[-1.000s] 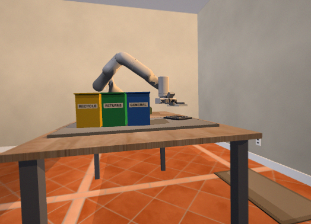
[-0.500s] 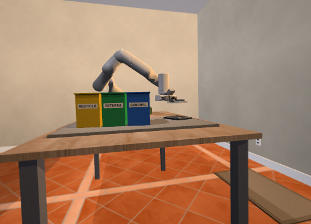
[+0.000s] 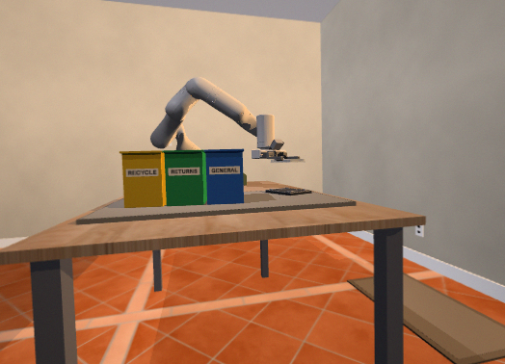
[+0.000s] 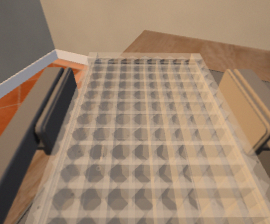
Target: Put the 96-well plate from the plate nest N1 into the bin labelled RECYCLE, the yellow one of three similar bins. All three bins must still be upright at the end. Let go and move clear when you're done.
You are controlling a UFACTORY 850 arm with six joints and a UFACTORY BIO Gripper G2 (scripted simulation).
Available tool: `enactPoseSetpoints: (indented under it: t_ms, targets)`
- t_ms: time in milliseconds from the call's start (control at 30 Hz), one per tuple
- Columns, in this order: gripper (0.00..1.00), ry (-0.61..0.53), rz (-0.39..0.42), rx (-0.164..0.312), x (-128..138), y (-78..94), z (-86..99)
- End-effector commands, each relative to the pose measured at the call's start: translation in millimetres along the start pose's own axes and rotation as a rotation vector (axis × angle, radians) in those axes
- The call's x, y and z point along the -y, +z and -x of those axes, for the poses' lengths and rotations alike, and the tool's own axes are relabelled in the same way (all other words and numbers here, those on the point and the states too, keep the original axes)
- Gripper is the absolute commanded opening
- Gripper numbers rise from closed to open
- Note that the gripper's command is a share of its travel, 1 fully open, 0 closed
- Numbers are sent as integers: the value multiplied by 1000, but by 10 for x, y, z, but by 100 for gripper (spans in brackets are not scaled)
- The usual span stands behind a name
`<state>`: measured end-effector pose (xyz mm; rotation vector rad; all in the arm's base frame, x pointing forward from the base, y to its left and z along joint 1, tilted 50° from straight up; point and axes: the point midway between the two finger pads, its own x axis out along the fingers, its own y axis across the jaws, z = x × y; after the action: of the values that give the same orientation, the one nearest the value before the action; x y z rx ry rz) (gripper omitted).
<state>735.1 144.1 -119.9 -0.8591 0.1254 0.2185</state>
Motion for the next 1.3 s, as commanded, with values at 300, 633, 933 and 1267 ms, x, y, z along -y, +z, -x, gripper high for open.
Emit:
enactPoseSetpoints:
  t_ms: [300, 633, 933, 1267]
  targets:
    - [0, -1, 0, 2, 3, 238, -6]
    - [0, -1, 0, 2, 3, 371, -5]
    - [0, -1, 0, 2, 3, 505, -5]
    - [0, -1, -1, 2, 3, 655, -5]
